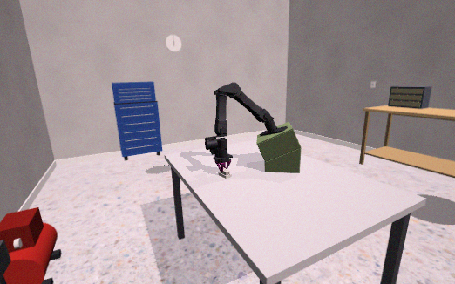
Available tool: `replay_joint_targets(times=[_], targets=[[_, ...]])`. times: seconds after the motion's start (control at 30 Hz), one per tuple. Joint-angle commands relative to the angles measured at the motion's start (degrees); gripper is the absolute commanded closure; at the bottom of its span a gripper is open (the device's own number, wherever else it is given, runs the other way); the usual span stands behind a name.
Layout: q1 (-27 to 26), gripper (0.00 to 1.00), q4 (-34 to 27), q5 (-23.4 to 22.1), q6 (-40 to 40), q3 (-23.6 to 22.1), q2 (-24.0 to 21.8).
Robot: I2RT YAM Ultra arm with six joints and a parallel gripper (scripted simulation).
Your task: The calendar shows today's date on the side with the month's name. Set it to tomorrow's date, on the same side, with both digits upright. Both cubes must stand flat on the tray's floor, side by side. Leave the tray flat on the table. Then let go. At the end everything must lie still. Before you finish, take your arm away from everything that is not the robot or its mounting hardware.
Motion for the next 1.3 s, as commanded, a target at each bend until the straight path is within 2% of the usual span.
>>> replay_joint_targets(times=[0.0,0.33,0.37,0.43,0.57,0.73,0.77,1.27], targets=[[0.06,0.74,0.09,0.04,-0.05,0.45,-0.29],[0.06,0.74,0.09,0.04,-0.05,0.45,-0.29],[0.06,0.71,0.09,0.04,-0.05,0.45,-0.29],[0.06,0.71,0.09,0.04,-0.05,0.45,-0.29],[0.06,0.63,0.09,0.04,-0.05,0.45,-0.29],[0.06,0.59,0.09,0.04,-0.05,0.45,-0.29],[0.06,0.55,0.09,0.04,-0.05,0.45,-0.29],[0.18,0.55,-0.41,0.08,0.06,0.32,-0.90]])
